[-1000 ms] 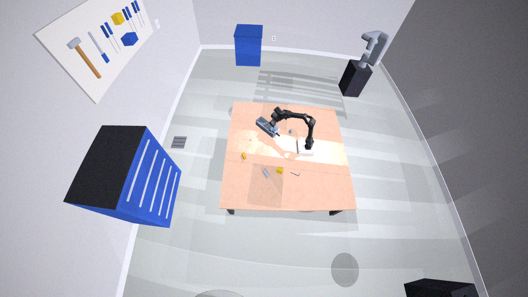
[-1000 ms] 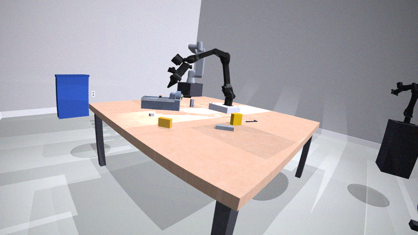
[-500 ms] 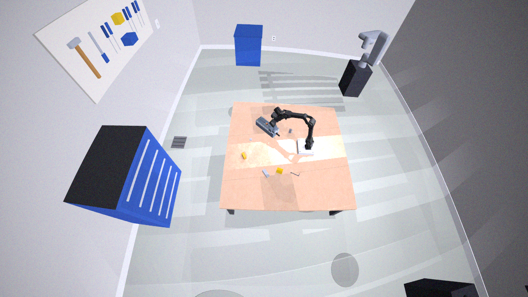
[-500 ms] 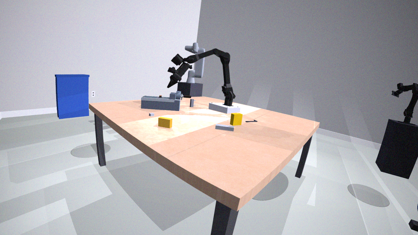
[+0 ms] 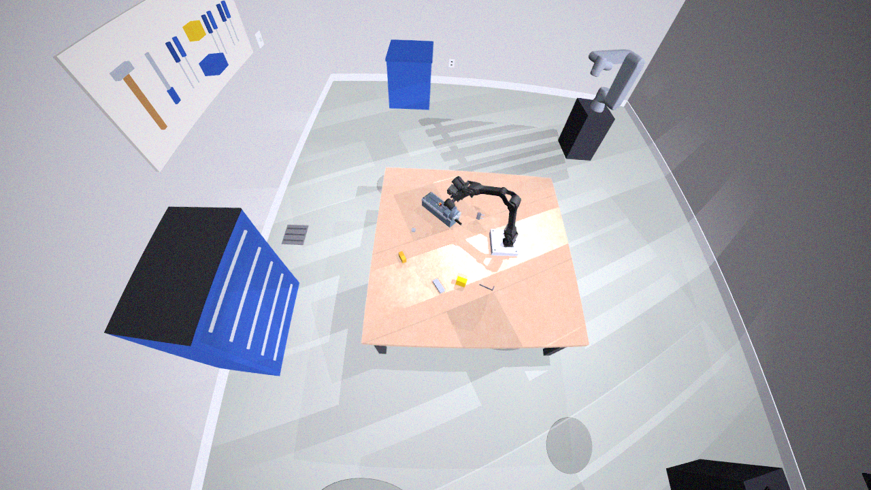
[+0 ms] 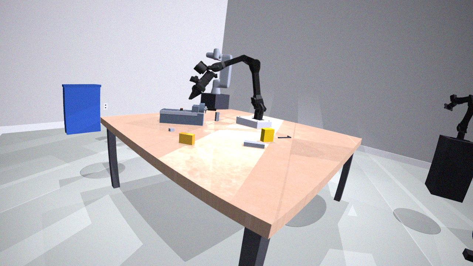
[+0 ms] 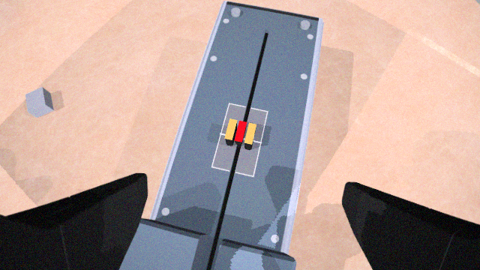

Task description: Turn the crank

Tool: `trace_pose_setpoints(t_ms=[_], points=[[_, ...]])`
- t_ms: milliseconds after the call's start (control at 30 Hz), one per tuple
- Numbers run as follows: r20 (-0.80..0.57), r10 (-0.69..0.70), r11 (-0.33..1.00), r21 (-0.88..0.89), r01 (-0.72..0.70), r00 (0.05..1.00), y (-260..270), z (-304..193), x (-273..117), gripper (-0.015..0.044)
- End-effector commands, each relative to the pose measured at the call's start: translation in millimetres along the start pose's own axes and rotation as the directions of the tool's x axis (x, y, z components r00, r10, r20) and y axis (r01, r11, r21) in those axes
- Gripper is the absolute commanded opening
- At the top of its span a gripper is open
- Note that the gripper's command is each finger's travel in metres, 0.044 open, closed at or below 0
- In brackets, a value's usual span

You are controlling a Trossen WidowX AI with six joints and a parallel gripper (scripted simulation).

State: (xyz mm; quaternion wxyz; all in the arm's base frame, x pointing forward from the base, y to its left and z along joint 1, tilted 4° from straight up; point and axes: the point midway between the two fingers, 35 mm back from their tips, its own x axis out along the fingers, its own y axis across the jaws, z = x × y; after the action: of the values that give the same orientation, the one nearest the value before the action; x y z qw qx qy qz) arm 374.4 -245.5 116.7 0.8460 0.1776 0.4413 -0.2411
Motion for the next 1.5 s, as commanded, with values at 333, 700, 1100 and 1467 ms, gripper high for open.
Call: trace_pose_setpoints(t_ms=[333,700,1100,1467], points=[[0.0,-0.001,1.0,0.0,0.001,1.0,-0.1,0.0,0.0,0.0099],[0.0,-0.001,1.0,0.0,0.001,1.0,-0.1,0.0,0.0,0.0],[0.0,0.0,1.0,0.0,0.0,1.0,0.0,0.0,0.0,0.0026],[0.0,0.0,1.0,0.0,0.0,1.0,0.0,0.0,0.0,0.0315]])
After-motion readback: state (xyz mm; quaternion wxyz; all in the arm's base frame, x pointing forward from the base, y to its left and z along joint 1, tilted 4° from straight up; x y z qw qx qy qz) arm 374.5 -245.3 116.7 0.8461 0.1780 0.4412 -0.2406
